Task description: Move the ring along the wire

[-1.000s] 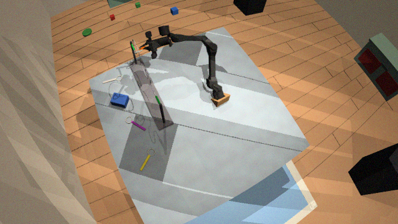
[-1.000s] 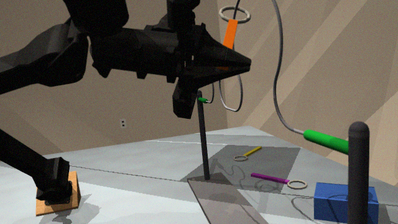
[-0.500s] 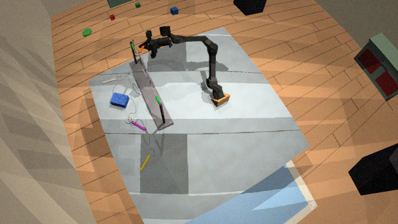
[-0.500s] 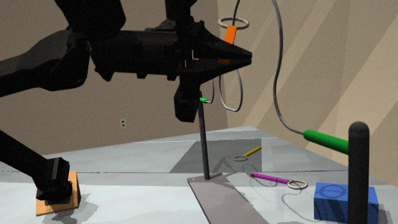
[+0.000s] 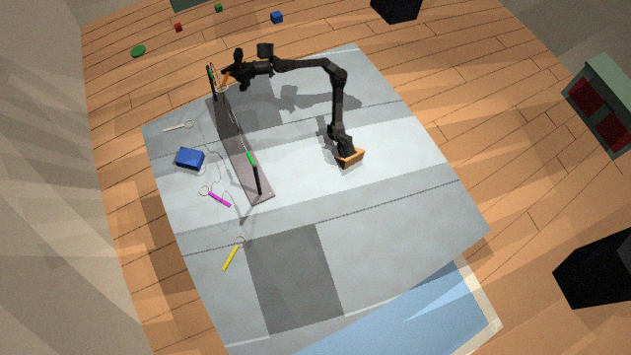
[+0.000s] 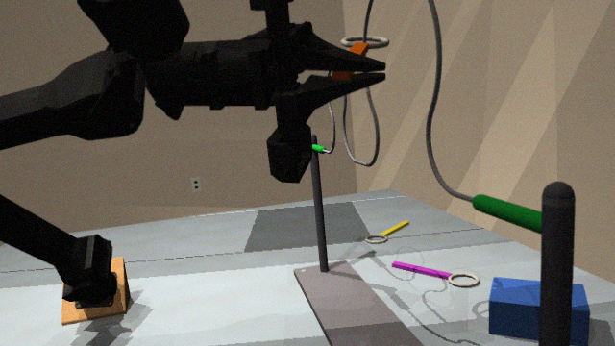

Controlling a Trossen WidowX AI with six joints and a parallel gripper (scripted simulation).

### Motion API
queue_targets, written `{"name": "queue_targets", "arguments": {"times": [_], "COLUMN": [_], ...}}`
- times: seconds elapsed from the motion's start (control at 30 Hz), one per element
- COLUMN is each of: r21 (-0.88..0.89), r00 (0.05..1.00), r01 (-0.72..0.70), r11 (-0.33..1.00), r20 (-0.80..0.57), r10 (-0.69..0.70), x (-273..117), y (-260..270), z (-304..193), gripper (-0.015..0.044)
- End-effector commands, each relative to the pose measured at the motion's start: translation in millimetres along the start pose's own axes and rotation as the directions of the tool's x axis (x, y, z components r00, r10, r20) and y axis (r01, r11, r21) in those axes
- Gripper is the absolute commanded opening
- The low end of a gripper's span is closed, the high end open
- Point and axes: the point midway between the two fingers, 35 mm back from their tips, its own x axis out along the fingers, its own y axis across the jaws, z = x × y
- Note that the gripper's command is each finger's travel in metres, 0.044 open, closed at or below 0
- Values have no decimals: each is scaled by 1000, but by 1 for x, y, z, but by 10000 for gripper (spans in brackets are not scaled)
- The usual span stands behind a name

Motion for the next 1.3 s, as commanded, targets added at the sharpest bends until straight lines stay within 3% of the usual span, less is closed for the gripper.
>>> {"name": "queue_targets", "arguments": {"times": [0.0, 1.27], "r21": [-54, -450], "r00": [1000, 970], "r01": [21, 234], "r11": [998, 862], "r20": [-22, 55], "r10": [-22, -235], "x": [-4, -6], "y": [-1, -17], "z": [0, 4], "gripper": [-150, -150]}}
